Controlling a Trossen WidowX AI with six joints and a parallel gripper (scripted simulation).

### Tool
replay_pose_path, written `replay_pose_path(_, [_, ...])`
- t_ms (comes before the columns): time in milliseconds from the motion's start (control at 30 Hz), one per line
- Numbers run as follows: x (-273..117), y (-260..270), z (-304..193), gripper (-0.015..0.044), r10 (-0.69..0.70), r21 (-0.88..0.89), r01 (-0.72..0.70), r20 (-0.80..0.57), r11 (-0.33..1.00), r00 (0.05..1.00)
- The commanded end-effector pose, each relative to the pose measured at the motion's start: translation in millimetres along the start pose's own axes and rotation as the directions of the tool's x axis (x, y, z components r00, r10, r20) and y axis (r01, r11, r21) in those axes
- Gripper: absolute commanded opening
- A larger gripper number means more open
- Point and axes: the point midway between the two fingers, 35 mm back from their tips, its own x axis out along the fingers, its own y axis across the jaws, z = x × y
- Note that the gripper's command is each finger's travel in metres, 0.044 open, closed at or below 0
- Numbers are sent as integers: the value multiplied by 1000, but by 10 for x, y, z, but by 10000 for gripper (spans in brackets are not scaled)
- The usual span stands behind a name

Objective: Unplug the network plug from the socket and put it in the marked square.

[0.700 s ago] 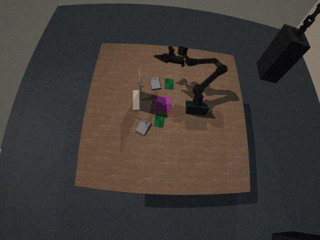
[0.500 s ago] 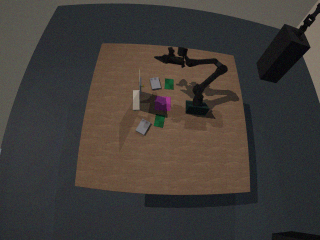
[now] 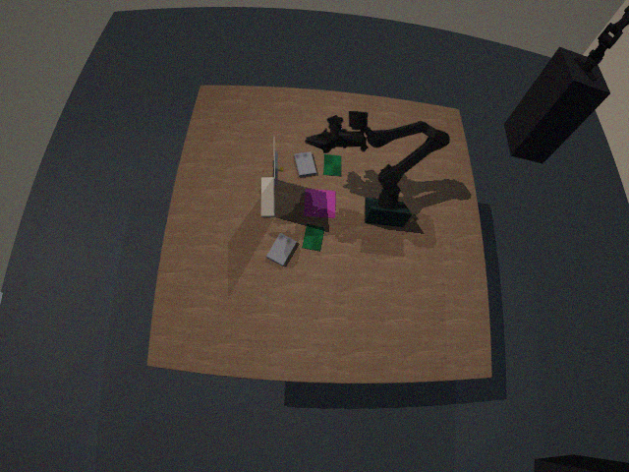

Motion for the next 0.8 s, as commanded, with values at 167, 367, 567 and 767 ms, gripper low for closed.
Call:
replay_pose_path(167, [-105, -35, -547, 156, 43, 211, -20, -108, 977, 993])
replay_pose_path(367, [-203, -74, -936, 156, 68, 351, 2, -186, 936, 980])
replay_pose_path(567, [-204, -77, -975, 156, 71, 366, 5, -195, 931, 978])
replay_pose_path(767, [-92, -71, -946, 156, 71, 366, 5, -194, 931, 978])
